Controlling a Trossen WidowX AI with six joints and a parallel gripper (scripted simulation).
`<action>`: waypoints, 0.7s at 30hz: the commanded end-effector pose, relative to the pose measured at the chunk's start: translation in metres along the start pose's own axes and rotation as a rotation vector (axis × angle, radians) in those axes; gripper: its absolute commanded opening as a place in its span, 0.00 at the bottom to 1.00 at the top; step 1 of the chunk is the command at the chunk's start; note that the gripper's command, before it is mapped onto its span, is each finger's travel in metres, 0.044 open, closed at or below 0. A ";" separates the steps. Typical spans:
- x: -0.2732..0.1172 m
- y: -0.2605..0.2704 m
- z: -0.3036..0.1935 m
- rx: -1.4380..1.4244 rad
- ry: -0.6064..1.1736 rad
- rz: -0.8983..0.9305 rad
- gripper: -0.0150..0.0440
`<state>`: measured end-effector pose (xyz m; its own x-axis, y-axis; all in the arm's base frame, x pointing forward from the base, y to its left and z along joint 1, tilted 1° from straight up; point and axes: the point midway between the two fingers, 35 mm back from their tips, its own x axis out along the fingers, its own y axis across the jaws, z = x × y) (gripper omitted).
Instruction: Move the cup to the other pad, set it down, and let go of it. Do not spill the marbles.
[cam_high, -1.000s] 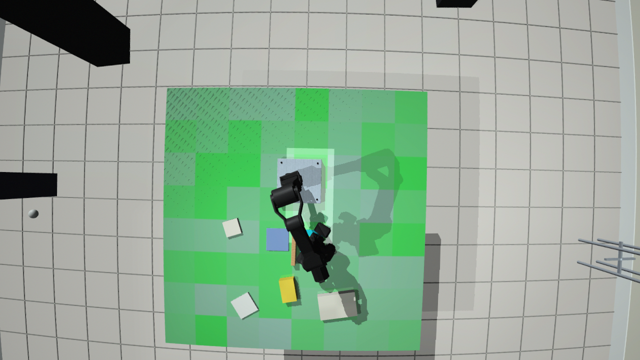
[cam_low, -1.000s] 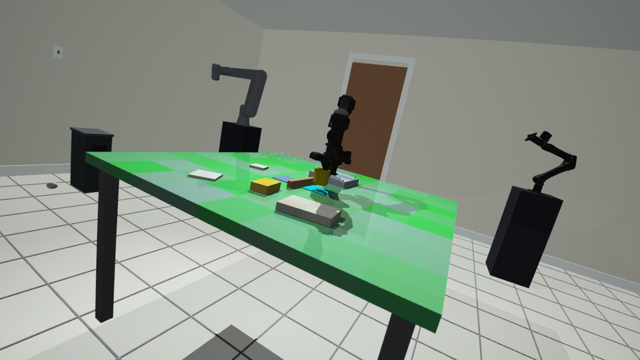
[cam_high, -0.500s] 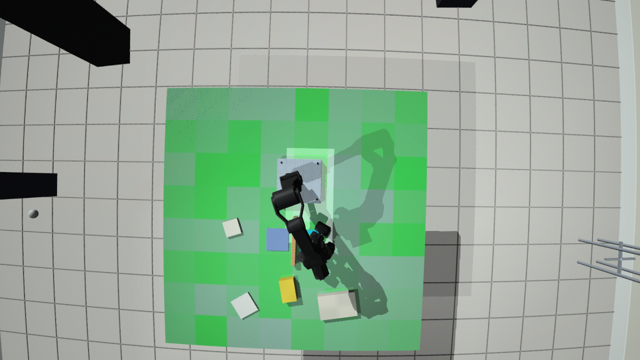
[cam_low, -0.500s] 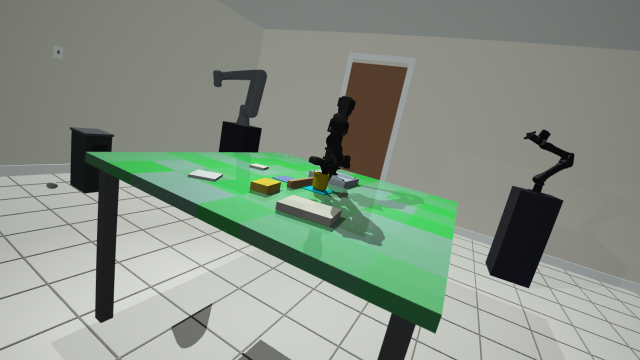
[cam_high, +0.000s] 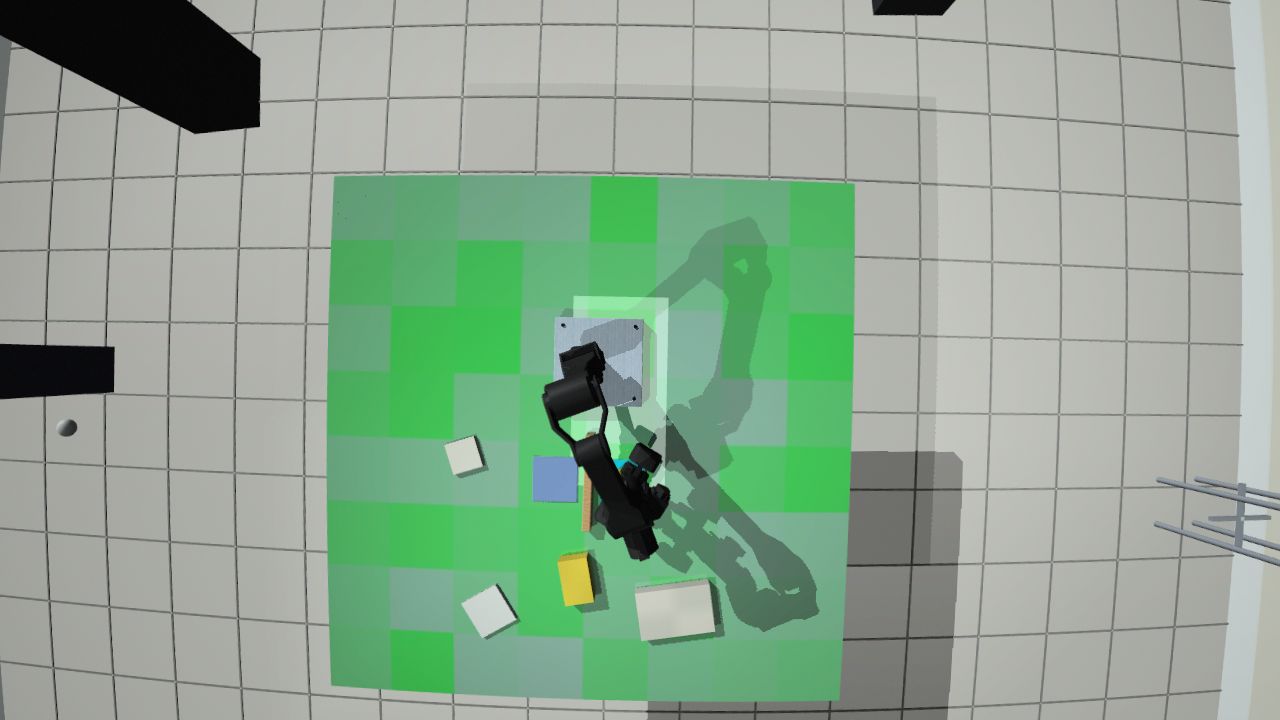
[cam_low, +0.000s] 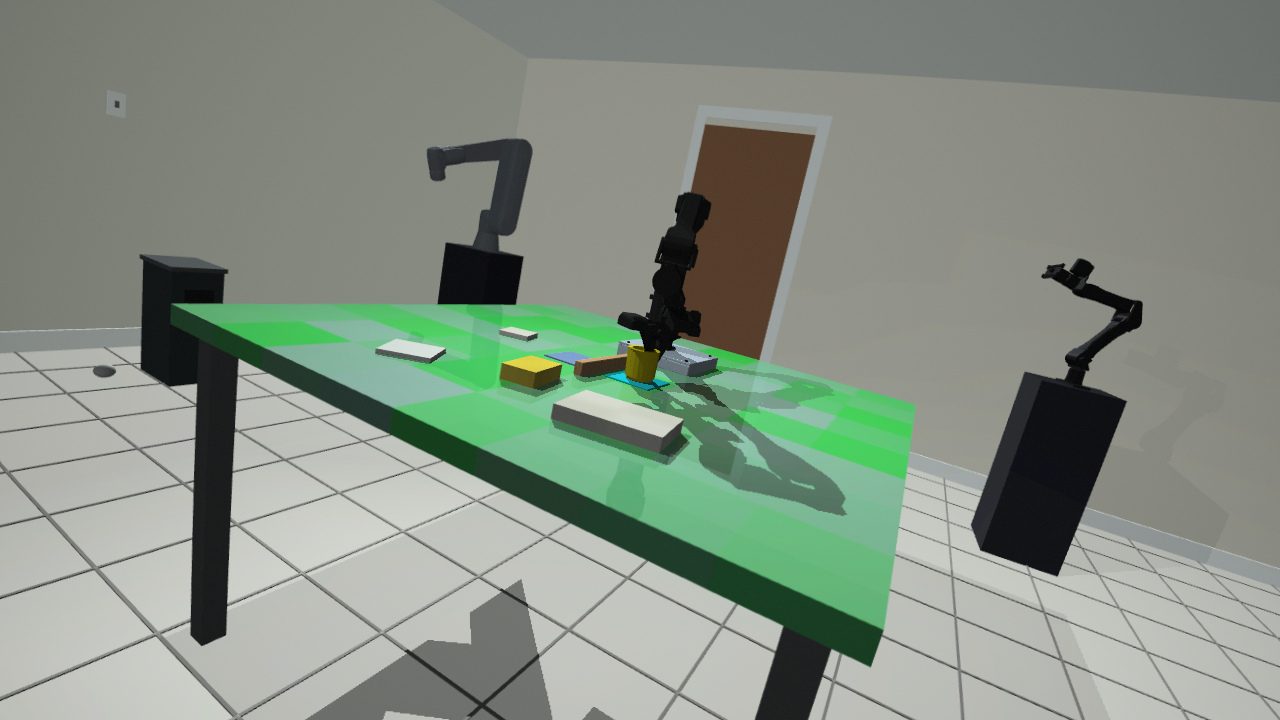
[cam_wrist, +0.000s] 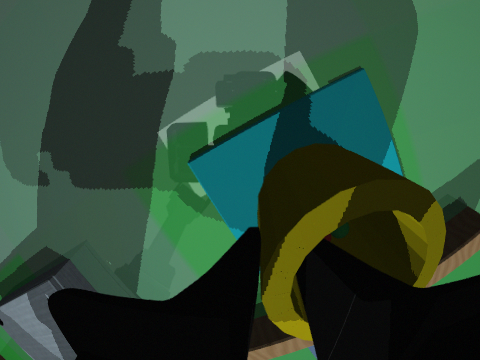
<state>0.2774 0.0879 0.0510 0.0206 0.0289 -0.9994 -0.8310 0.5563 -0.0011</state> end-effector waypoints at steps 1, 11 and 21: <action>0.000 0.000 0.000 0.000 0.000 -0.001 0.50; -0.005 0.000 0.000 0.000 0.000 0.000 0.50; -0.020 -0.001 0.000 0.001 -0.002 0.000 0.50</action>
<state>0.2764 0.0870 0.0637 0.0127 0.0261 -0.9996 -0.8300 0.5578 0.0040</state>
